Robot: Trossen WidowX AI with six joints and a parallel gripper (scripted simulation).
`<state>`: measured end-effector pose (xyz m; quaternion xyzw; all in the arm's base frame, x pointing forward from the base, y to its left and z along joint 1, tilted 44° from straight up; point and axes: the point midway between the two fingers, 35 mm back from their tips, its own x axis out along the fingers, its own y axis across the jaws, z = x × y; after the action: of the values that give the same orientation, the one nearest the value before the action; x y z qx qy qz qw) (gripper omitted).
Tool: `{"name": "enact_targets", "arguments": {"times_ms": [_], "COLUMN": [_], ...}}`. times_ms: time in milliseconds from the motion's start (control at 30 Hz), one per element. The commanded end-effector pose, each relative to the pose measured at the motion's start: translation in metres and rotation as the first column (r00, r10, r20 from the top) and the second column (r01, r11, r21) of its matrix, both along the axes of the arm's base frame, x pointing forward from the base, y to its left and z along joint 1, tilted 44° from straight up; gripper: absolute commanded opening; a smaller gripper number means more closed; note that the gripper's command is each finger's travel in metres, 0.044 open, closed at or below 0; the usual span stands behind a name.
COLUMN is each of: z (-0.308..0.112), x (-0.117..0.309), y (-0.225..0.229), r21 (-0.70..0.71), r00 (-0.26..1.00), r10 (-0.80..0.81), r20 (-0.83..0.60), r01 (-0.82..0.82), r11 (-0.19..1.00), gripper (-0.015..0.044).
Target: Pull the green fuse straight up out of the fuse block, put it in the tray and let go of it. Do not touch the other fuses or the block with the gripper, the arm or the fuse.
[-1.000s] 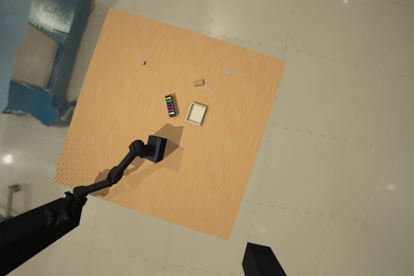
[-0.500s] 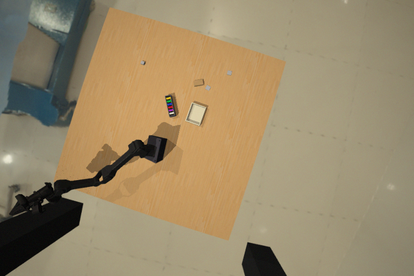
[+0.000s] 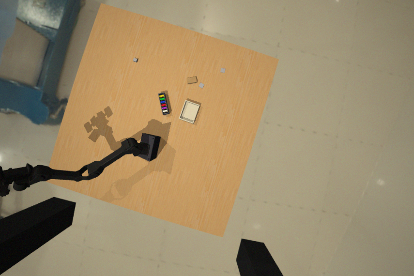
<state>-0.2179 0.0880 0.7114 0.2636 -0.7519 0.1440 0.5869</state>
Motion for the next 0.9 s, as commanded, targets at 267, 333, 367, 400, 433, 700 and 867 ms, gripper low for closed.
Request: {"name": "enact_targets", "arguments": {"times_ms": [267,333,367,400,433,700,867], "z": [0.014,0.01,0.008,0.006,0.004,-0.032,-0.066], "x": [0.166,0.193,0.206,0.219,0.231,0.346,0.415], "y": [-0.096,-0.111,-0.118,-0.123,-0.129,-0.178,-0.194], "r21": [0.173,0.204,0.217,0.223,0.229,0.241,0.275], "r00": [0.918,0.891,0.876,0.86,0.843,0.646,0.504], "r10": [0.056,0.077,0.087,0.095,0.103,0.128,0.221], "r20": [-0.392,-0.447,-0.474,-0.501,-0.528,-0.753,-0.835], "r01": [0.014,0.018,0.02,0.023,0.025,0.089,0.035], "r11": [0.985,0.979,0.976,0.975,0.973,0.966,0.961], "gripper": [0.0074,0.0074,0.0074,0.0074,0.0074,0.0074,0.0074]}}
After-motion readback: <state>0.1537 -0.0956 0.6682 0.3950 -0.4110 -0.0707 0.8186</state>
